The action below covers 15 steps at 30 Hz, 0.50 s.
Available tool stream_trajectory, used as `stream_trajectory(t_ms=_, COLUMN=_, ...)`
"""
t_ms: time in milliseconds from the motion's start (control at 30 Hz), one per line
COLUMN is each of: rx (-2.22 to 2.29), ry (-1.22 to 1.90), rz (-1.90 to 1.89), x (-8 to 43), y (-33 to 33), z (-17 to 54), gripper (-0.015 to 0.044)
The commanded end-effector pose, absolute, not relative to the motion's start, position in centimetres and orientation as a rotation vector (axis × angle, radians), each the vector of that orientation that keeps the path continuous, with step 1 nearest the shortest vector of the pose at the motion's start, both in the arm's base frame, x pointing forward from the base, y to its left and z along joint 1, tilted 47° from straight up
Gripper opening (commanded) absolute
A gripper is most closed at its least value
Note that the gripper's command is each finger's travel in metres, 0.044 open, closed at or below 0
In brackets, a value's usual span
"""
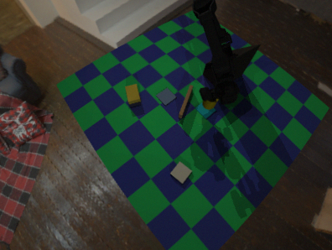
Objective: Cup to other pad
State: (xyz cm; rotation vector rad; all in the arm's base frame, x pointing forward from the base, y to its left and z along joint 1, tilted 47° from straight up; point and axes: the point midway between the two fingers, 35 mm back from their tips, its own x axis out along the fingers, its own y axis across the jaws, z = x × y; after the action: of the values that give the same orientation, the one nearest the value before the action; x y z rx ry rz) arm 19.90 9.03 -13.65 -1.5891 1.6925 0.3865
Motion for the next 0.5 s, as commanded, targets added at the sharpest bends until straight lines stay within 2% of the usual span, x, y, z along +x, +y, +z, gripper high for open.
stream_trajectory(t_ms=0, rx=-1.602, ry=1.699, rz=0.387, x=19.8, y=8.2, z=-14.2, gripper=0.0000)
stream_trajectory(t_ms=467, rx=-1.602, ry=1.699, rz=0.386, x=19.9, y=6.5, z=-15.8, gripper=0.0000)
